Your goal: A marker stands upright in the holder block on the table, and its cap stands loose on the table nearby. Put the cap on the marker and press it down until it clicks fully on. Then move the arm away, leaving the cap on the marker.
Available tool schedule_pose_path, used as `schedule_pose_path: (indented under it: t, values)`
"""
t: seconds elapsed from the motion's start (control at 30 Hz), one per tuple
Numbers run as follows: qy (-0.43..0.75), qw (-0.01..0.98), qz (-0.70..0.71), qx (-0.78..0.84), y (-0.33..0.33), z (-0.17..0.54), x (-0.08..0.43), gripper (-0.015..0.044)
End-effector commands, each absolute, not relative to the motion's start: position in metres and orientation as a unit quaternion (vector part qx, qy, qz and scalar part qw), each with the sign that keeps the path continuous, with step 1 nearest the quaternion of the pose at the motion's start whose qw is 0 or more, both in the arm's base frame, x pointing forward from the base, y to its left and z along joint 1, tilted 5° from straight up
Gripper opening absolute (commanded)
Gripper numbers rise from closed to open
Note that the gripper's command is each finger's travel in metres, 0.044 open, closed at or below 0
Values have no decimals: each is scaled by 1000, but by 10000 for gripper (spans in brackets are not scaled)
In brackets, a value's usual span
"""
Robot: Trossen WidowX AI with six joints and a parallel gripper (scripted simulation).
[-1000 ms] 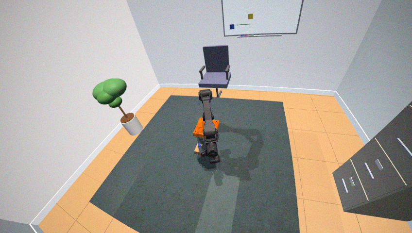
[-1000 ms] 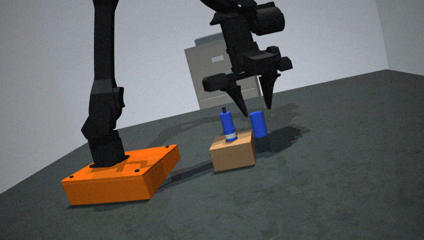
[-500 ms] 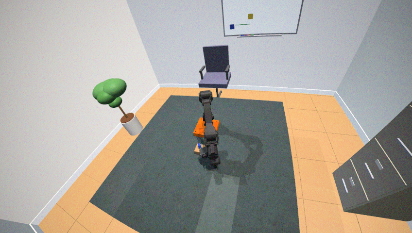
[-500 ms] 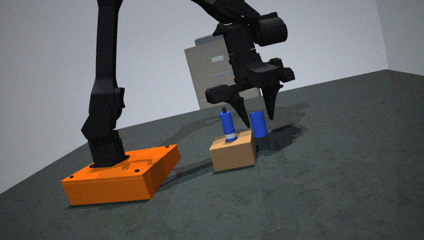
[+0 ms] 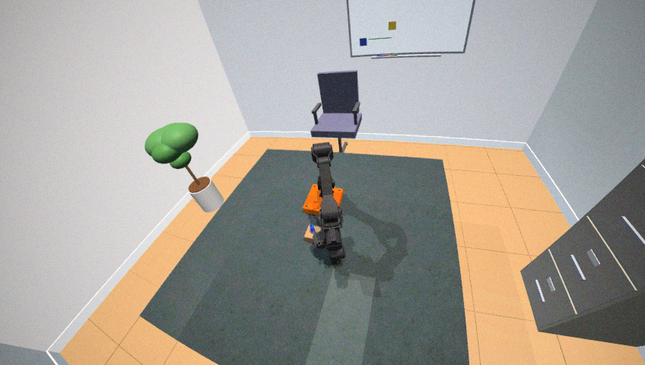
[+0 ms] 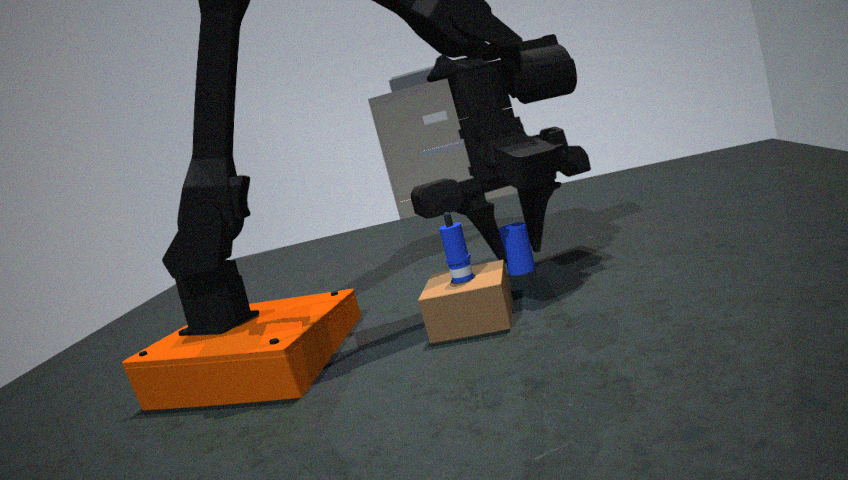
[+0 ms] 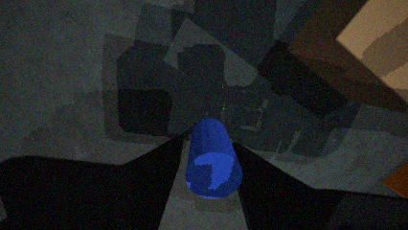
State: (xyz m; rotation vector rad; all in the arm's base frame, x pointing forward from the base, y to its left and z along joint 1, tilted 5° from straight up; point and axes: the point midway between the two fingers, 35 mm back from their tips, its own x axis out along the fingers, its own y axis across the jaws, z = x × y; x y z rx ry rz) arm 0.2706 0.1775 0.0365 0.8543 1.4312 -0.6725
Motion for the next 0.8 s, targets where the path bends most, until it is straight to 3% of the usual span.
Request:
schedule_pose_path:
  t: [0.0,0.23,0.37,0.77]
  values:
    - [622,623,-296,371,176,34,270,153]
    - [622,623,-296,371,176,34,270,107]
    - [622,623,-296,371,176,42,270,2]
    - [622,623,-296,371,174,79,269,0]
